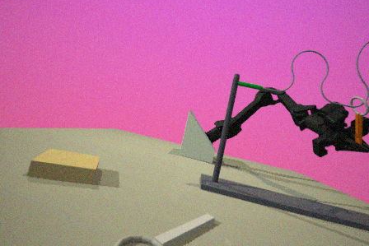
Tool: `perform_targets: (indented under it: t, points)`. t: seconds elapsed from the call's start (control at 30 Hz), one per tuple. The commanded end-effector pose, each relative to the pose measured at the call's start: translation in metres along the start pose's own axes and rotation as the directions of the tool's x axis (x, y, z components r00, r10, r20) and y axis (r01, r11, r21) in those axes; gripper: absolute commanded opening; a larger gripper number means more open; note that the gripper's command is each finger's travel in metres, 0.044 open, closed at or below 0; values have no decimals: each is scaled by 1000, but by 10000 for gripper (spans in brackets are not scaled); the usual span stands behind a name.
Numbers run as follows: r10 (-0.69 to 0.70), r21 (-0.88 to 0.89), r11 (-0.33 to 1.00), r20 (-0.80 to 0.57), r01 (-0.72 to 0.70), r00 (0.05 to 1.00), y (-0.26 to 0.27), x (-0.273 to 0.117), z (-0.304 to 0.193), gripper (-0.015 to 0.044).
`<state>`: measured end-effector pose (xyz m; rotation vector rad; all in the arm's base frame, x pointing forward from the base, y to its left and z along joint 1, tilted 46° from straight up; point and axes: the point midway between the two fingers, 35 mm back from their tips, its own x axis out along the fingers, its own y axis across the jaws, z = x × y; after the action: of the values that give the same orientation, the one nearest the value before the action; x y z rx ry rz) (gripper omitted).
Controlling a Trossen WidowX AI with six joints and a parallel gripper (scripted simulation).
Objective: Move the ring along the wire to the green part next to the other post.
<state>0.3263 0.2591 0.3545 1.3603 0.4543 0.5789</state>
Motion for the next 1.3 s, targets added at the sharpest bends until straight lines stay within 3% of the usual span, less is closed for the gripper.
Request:
perform_targets:
  t: [0.0,0.67,1.27]
  points:
    - [-49,-87,995,-8,49,999,-15,-3,1,-150]
    - [-240,-400,890,-1,219,971,-72,-19,17,-150]
    - [-289,-479,839,13,260,957,-96,-30,30,-150]
